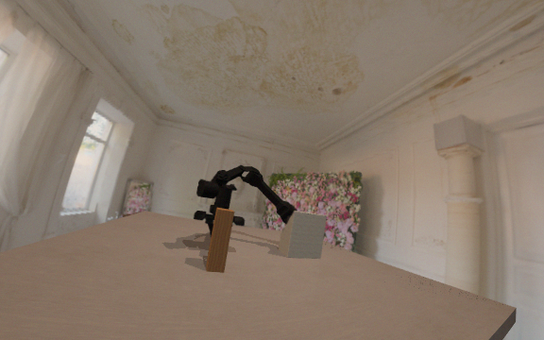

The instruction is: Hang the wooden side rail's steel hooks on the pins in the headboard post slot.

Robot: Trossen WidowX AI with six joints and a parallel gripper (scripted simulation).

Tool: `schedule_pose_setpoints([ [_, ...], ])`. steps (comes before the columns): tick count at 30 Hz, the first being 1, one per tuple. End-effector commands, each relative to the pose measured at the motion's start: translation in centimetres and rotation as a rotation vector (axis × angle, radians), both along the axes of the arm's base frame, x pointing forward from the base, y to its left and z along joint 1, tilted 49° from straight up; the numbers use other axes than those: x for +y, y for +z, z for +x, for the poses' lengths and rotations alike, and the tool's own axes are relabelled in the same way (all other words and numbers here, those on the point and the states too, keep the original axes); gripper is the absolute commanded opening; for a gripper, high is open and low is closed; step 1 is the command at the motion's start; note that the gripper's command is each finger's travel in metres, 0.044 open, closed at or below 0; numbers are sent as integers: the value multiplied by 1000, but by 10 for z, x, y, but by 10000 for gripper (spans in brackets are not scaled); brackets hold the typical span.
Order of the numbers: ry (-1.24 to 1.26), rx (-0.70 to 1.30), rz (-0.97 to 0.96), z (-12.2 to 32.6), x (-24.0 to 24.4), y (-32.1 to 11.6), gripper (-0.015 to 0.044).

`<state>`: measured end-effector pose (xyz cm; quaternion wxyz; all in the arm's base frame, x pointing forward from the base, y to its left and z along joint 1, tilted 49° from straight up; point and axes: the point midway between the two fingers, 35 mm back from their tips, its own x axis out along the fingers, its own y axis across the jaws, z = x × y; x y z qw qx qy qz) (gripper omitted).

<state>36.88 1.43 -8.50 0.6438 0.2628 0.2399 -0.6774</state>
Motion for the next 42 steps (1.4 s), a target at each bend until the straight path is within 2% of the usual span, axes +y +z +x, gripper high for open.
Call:
schedule_pose_setpoints([
  [1,9,-9,5,2,6,1,0],
  [42,9,-9,5,1,9,-2,0],
])
